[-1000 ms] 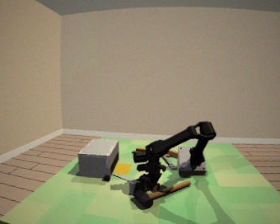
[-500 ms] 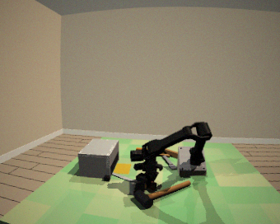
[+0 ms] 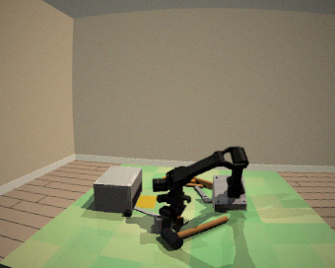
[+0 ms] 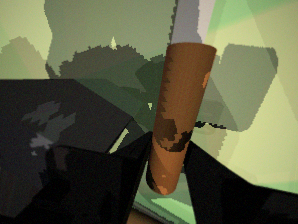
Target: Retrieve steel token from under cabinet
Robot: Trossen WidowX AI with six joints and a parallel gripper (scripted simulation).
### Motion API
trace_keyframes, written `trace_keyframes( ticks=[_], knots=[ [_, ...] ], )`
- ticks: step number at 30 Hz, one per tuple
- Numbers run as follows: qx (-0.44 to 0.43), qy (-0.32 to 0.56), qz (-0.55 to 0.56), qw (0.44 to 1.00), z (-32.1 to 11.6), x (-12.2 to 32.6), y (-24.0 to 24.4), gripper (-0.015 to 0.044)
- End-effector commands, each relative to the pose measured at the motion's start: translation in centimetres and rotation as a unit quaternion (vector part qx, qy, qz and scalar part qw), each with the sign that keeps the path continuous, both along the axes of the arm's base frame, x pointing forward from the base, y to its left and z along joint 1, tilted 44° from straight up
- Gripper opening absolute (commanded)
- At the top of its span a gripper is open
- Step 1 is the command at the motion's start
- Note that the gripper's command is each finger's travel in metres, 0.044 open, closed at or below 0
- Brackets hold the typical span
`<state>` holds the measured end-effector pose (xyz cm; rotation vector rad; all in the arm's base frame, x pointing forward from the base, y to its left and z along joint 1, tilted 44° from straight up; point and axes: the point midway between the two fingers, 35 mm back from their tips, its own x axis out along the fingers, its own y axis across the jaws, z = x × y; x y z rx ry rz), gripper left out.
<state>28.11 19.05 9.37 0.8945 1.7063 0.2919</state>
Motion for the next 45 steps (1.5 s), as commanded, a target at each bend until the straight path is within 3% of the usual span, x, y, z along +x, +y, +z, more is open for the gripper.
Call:
trace_keyframes(
  ticks=[1, 45],
  knots=[
    [0.001, -0.004, 0.002, 1.000, -0.1, 0.6, -0.1, 0.0000],
    [0.000, -0.006, 0.002, 1.000, -2.0, 5.8, -1.5, 0.0000]
  ],
)
